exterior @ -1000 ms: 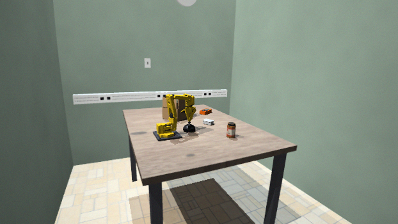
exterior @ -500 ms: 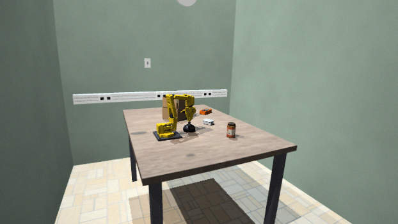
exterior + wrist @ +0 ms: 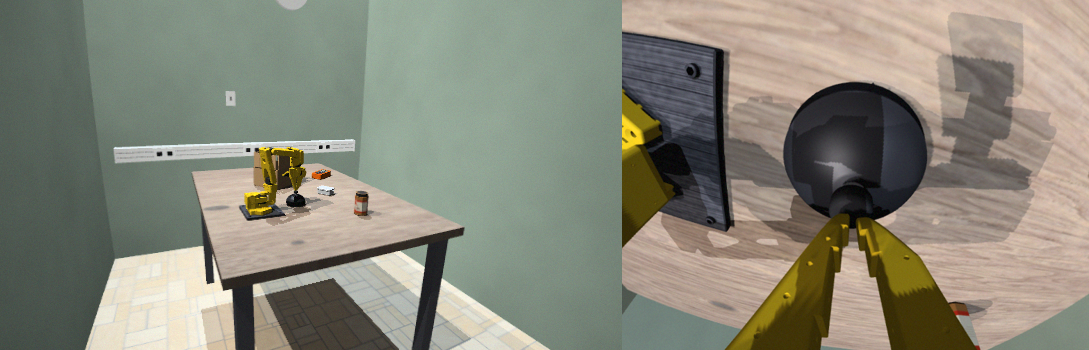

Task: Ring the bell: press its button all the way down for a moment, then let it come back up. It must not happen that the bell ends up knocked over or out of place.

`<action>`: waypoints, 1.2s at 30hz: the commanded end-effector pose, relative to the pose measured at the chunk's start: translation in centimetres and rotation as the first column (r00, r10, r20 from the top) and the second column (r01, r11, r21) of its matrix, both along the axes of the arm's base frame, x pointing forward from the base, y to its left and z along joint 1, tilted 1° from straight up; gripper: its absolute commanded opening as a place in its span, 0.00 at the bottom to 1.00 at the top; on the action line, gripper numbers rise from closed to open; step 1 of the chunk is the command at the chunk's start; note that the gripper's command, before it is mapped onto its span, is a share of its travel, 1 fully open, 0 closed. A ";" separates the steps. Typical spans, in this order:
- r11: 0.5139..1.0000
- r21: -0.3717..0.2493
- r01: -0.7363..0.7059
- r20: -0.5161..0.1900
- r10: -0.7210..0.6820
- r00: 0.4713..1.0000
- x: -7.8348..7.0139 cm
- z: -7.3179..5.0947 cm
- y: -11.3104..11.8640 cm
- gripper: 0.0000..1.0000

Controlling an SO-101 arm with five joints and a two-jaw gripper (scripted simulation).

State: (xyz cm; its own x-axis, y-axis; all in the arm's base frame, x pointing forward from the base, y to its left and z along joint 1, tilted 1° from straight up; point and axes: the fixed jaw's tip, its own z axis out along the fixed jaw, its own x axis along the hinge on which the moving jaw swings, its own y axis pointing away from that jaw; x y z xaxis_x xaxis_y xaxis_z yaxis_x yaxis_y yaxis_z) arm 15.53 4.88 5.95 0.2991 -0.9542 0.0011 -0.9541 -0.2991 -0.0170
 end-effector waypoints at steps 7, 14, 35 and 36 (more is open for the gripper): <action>1.000 -0.007 -0.012 -0.025 0.012 1.000 -0.2 -0.5 0.0 0.00; 1.000 -0.007 -0.012 -0.025 0.012 1.000 -0.2 0.1 0.0 0.00; 1.000 -0.003 -0.012 -0.012 0.012 1.000 -0.1 1.8 0.1 0.00; 1.000 -0.002 -0.012 -0.010 0.012 1.000 -0.1 2.0 0.1 0.00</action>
State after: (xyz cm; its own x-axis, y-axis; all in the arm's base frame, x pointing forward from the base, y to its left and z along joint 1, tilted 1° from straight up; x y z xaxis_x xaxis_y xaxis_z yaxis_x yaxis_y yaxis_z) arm 15.46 4.86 7.28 0.2993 -0.9542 0.0014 -0.9542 -0.2993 -0.0042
